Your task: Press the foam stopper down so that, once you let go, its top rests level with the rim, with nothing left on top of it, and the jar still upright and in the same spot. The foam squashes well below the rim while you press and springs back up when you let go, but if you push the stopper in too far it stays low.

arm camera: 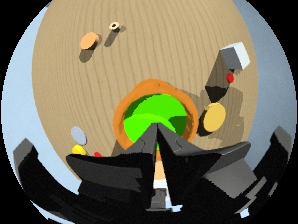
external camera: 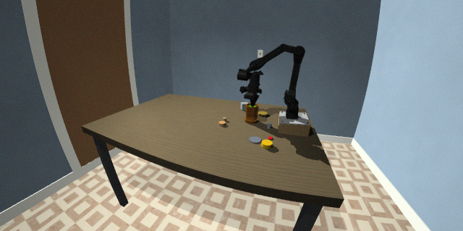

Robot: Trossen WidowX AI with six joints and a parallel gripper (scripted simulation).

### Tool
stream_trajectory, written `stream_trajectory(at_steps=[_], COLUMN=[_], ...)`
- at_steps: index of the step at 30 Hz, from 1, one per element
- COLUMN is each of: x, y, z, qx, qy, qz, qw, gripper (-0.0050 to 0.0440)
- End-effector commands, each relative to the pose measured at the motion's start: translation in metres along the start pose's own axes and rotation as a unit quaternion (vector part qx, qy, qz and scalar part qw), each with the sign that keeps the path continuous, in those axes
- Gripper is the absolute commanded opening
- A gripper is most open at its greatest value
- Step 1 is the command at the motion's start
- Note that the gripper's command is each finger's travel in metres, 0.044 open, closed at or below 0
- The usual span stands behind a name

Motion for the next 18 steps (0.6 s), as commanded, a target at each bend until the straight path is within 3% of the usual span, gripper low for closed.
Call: stream_trajectory(at_steps=[1,18], x=[-0.0002,-0.0004], y=[-0.0010,-0.0029], z=[-0.0010,-0.0018], qx=[0.001,0.002], qy=[-0.001,-0.001], qz=[0.001,0.001], qw=[1.000,1.000], gripper=[0.0000,0.0000])
Point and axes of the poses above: the point midway between the two fingers, 35 mm back from their tips, its own y axis back along the fingers, its own x axis across the jaws, z = x × y, the point moved 10 cm from there along y, back along the fingers, and after that the axes turned 14 degrees about -y, right-handed, at the moved point
